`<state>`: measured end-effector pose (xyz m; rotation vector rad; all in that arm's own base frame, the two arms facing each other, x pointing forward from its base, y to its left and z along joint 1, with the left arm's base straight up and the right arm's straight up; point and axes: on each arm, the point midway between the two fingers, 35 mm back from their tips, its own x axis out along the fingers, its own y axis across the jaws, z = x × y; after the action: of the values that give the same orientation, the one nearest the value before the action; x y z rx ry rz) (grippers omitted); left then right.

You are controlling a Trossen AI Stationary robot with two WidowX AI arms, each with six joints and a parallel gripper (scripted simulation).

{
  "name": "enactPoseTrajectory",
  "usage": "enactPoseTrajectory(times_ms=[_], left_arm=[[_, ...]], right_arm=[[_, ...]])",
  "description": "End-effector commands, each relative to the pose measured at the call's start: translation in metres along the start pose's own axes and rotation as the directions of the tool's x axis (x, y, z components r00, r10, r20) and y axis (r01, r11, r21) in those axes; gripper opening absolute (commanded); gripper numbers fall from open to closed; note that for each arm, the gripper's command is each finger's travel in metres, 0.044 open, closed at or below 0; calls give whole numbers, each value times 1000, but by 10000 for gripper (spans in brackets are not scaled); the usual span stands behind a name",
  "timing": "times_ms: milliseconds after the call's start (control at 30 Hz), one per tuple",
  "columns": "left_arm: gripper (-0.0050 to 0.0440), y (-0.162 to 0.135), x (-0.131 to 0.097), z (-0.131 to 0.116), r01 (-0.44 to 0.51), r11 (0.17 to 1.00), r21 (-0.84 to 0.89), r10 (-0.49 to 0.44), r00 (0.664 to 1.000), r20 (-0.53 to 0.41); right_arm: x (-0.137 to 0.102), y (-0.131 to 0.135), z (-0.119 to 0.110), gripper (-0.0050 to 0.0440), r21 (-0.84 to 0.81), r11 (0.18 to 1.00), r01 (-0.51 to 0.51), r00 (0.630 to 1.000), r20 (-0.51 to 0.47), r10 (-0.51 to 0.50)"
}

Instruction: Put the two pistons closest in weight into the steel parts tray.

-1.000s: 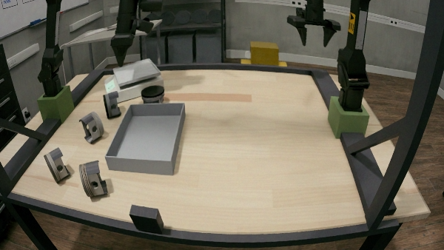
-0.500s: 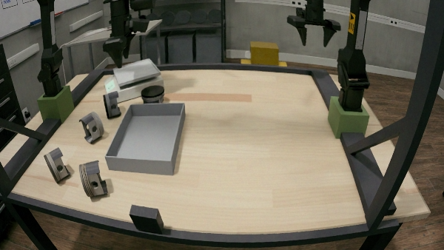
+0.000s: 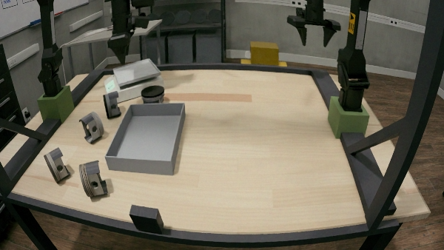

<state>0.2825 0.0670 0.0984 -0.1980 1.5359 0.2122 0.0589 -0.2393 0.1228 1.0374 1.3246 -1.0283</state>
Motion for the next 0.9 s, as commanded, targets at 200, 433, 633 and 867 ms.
enactPoseTrajectory(times_ms=[200,433,633,867], left_arm=[[378,41,-10,4,4,983,-186,0,1000,20],[378,77,-12,-3,2,955,-295,2,1000,11],[378,106,-14,-12,1,926,-377,1,1000,6],[378,118,-21,-18,-2,937,-350,12,1000,24]], right_arm=[[-9,1,5,400,-6,1000,-3,999,33,3],[-9,1,5,400,-6,1000,-3,999,33,3],[-9,1,5,400,-6,1000,-3,999,33,3],[-9,1,5,400,-6,1000,-3,999,33,3]])
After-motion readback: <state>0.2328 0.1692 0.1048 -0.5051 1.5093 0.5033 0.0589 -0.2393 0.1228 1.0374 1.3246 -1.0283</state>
